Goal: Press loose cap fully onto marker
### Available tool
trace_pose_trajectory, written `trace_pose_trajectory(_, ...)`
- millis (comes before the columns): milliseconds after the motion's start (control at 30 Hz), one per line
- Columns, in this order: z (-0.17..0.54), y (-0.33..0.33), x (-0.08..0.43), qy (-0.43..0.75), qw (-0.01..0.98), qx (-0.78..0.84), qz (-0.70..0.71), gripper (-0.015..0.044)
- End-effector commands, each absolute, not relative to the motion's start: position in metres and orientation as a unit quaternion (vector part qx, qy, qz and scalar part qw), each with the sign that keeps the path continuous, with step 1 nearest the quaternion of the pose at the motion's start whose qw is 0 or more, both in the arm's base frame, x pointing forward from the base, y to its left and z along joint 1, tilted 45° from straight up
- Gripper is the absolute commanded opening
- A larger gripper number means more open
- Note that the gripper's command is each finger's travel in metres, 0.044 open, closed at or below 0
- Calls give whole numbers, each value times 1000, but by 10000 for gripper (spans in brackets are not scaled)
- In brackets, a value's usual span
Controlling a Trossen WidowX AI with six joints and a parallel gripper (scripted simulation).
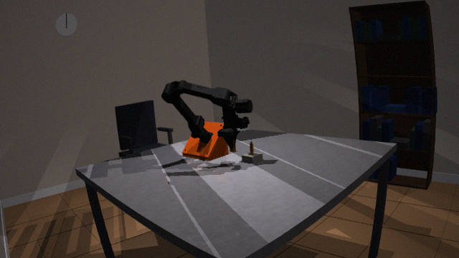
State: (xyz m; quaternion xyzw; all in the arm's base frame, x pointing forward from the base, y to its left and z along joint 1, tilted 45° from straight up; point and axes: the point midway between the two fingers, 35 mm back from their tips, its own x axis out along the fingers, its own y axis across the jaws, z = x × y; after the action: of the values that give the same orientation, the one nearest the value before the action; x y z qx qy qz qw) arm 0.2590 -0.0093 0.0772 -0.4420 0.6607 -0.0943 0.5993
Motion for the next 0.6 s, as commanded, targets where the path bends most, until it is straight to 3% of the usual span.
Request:
trace_pose_trajectory(0, 72, 1, 262, 663, 598, -440, -92, 0)
trace_pose_trajectory(567, 52, 54, 273, 659, 606, -437, -91, 0)
